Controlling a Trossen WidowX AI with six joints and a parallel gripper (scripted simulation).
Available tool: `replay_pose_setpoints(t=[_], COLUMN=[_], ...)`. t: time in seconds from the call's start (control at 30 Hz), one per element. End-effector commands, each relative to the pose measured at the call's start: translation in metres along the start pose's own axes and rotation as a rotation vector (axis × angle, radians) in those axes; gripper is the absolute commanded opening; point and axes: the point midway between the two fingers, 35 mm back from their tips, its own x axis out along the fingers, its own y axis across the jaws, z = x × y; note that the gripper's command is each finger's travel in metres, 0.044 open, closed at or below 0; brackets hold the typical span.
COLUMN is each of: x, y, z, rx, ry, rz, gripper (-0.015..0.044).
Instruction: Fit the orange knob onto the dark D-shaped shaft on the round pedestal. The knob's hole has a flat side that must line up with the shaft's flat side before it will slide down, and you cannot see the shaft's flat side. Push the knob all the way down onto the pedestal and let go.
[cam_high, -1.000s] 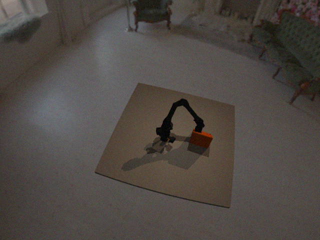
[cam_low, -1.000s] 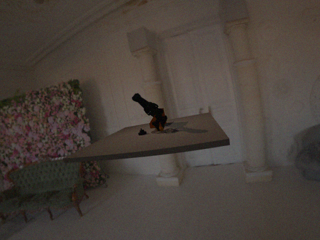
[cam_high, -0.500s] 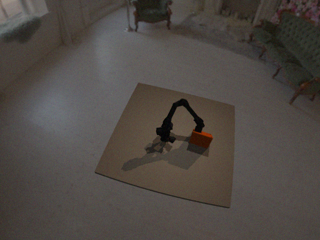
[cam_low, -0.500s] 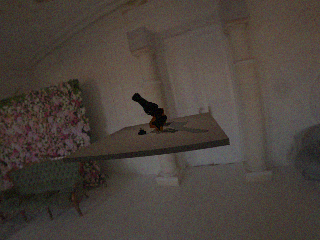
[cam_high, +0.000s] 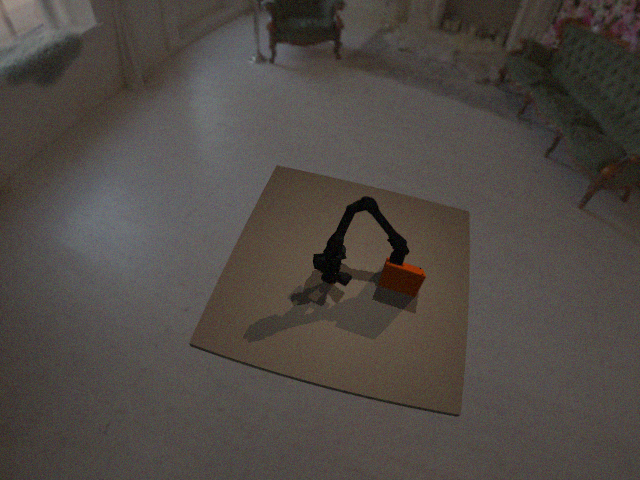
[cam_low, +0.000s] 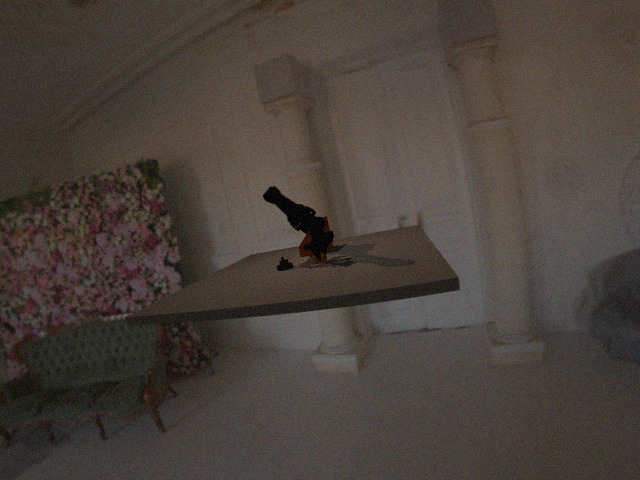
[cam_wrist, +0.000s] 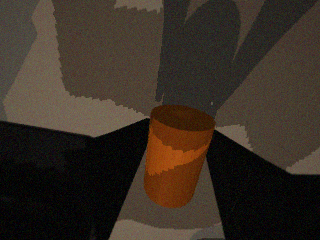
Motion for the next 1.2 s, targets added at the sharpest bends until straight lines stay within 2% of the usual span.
replay_pose_setpoints(t=[0.0,1.17], x=[-0.003,-0.016], y=[0.000,0.000], z=[-0.003,-0.034], rx=[0.001,-0.001], ry=[-0.057,-0.591], rz=[0.006,0.010], gripper=[0.0181,0.0181])
